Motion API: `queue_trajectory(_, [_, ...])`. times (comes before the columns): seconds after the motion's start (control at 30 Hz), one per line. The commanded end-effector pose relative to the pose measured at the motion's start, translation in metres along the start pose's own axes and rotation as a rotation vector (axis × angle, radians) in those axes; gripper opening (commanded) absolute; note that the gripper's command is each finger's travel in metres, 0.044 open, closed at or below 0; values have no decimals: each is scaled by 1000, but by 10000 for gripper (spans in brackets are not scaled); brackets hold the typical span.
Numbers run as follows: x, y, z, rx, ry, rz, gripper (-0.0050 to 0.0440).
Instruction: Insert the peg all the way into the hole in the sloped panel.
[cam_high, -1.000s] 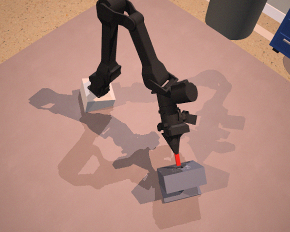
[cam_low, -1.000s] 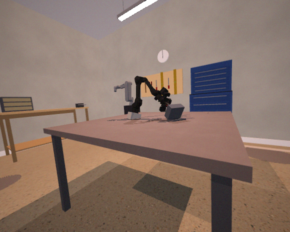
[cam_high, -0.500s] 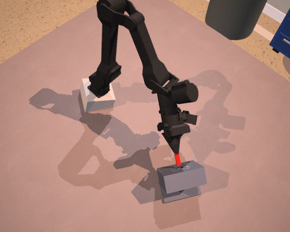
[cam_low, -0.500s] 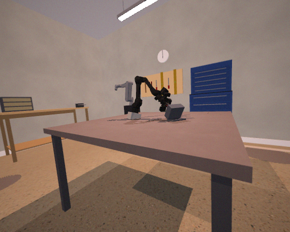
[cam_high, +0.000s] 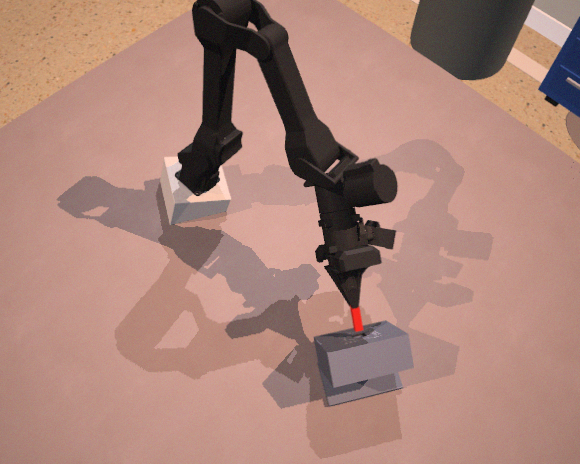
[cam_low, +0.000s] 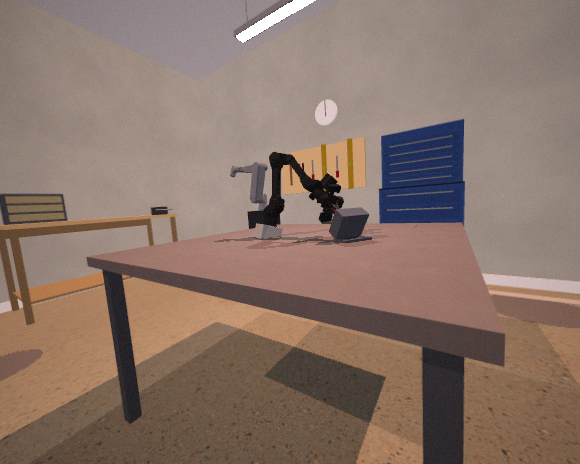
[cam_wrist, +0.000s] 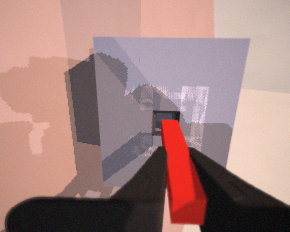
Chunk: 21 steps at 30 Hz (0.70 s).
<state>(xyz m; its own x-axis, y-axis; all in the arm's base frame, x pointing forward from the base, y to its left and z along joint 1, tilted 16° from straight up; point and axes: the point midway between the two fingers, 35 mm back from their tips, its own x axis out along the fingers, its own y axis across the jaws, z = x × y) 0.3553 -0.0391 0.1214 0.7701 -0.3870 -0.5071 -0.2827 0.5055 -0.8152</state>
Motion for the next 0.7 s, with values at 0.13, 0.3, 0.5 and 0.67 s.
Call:
queue_trajectory(0.13, [-3,-5,2,12,-13,-19,0])
queue_trajectory(0.3, [-2,-5,2,12,-13,-19,0])
queue_trajectory(0.5, [6,-5,2,12,-13,-20,0])
queue_trajectory(0.67, [9,-4,2,12,-14,-20,0])
